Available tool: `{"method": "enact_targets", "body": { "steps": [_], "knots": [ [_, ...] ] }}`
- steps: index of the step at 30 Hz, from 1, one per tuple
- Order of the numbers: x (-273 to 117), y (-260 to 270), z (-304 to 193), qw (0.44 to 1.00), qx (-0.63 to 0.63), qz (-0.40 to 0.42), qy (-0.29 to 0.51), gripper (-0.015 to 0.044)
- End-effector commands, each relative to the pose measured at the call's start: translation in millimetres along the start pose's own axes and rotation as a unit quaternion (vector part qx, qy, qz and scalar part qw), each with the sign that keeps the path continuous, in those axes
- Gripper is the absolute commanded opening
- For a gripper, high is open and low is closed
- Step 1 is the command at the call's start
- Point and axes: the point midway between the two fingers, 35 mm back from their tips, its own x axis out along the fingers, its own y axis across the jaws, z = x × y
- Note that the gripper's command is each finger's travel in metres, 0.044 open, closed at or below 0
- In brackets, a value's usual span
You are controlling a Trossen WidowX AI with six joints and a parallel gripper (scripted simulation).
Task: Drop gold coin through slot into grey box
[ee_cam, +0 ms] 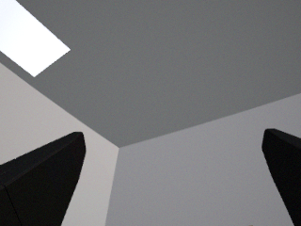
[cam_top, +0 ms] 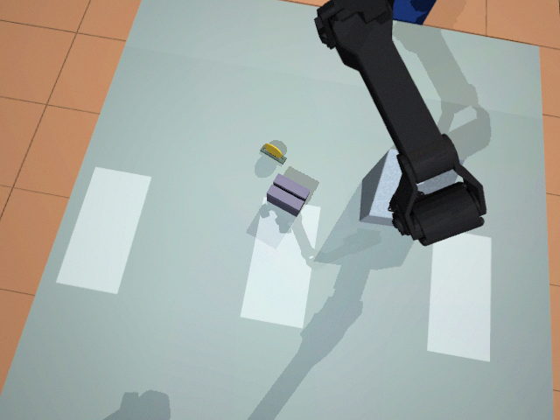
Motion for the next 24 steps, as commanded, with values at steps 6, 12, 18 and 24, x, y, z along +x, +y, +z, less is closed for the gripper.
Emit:
{"method": "enact_targets", "body": {
  "steps": [6,12,18,24],
  "knots": [
    [-13,20,-73,0.989,-0.051,0.041,0.135,0.0242],
    [-58,42,-164,0.939,-0.104,0.104,0.310,0.0161],
    [-127,57,-236,0.854,-0.137,0.171,0.472,0.0161],
    [-216,67,-283,0.735,-0.146,0.235,0.618,0.0161]
  ]
}}
